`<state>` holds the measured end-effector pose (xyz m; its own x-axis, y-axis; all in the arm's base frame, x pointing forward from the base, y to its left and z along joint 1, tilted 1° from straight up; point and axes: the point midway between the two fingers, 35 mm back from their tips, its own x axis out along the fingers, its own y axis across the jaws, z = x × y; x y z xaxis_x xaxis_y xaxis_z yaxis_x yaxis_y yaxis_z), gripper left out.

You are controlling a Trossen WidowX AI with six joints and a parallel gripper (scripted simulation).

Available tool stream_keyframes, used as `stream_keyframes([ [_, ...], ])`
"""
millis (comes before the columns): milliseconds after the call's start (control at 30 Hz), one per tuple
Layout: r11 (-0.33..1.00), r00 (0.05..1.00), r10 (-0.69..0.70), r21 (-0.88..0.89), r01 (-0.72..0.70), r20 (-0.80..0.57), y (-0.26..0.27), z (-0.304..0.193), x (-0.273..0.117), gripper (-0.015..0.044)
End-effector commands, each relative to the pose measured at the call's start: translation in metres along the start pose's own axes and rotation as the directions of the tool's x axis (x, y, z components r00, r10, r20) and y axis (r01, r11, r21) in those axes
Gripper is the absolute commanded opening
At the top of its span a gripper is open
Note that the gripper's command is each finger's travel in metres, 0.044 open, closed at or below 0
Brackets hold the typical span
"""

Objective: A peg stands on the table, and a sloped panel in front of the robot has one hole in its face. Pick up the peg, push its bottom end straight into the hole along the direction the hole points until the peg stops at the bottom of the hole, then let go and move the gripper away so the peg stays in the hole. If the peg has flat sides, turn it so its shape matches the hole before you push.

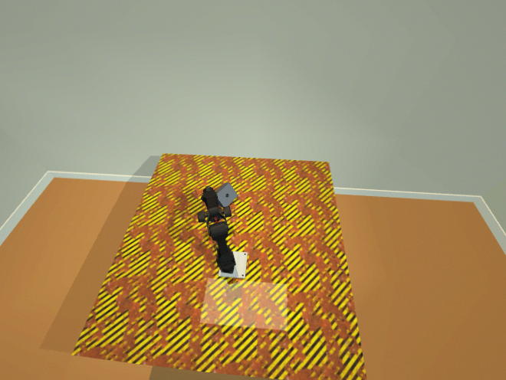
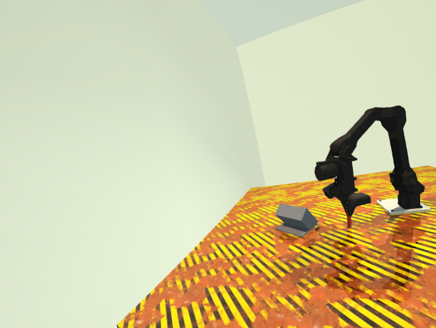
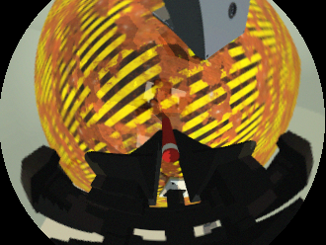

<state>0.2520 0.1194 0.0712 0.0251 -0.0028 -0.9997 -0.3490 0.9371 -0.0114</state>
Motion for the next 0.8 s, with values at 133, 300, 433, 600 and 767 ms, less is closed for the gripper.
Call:
stream_keyframes([
  [133,1.0,1.0,-0.002,0.001,0.002,0.005,0.0,0.003,-0.025,0.0],
  [300,1.0,1.0,-0.001,0.002,0.001,0.006,0.0,0.004,-0.043,0.0],
  [433,1.0,1.0,0.0,0.002,0.0,0.006,0.0,0.004,-0.057,0.0],
  [600,1.0,1.0,0.001,0.003,-0.001,0.006,0.0,0.004,-0.072,0.0],
  [767,1.0,1.0,0.004,0.004,-0.004,0.007,-0.001,0.004,-0.076,0.0],
])
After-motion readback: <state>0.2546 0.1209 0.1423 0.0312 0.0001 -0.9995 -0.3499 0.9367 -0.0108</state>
